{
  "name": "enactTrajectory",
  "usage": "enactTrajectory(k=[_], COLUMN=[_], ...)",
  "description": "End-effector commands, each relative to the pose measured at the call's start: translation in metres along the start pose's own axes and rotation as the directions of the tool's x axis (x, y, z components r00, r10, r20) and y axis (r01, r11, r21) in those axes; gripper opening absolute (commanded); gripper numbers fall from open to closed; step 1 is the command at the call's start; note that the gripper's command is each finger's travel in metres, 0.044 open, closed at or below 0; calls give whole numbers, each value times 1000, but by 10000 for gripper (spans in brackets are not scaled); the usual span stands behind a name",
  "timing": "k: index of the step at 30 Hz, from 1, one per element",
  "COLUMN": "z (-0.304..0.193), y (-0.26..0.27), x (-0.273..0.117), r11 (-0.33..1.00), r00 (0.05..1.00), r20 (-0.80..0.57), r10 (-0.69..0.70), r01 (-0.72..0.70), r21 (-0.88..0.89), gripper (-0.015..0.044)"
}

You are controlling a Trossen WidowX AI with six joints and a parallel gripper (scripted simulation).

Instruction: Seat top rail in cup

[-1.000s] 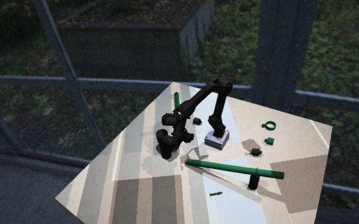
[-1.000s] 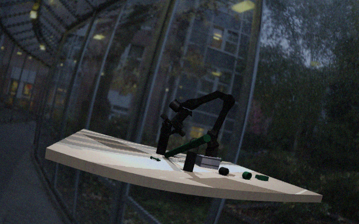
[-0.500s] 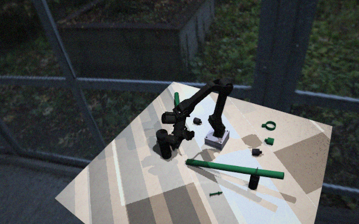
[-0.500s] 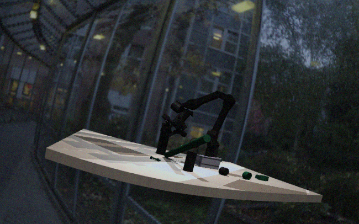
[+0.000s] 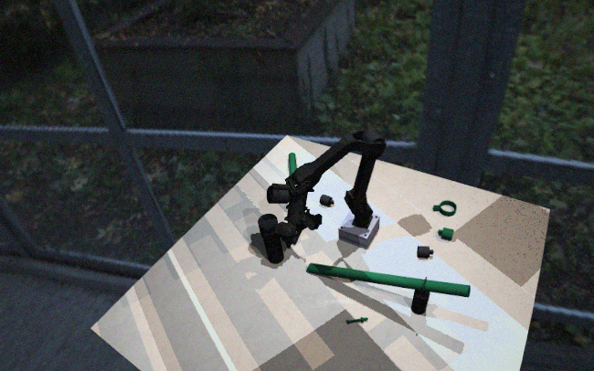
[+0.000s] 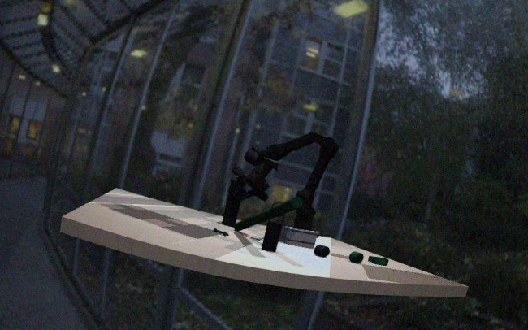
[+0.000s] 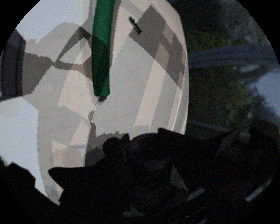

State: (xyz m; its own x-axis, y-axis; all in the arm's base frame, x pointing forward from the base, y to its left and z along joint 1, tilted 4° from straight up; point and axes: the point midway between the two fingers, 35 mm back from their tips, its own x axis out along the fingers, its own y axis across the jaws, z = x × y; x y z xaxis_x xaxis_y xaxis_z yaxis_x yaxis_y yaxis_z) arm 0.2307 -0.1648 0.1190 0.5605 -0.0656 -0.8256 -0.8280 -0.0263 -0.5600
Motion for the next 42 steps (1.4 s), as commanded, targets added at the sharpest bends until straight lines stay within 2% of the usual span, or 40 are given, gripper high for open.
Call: enactTrajectory(k=[1, 16, 26, 33, 42], z=[0, 0, 1, 19, 38], y=[-1, -1, -2, -13, -22], x=[1, 1, 0, -15, -31], r11=[1000, 1000, 1000, 1000, 1000], r00=[1000, 1000, 1000, 1000, 1000], r20=[-5, -6, -6, -3, 4], r10=[2, 0, 0, 2, -4], r01=[-2, 0, 0, -2, 4], r21=[14, 14, 14, 13, 18], gripper=[0, 0, 263, 440, 440])
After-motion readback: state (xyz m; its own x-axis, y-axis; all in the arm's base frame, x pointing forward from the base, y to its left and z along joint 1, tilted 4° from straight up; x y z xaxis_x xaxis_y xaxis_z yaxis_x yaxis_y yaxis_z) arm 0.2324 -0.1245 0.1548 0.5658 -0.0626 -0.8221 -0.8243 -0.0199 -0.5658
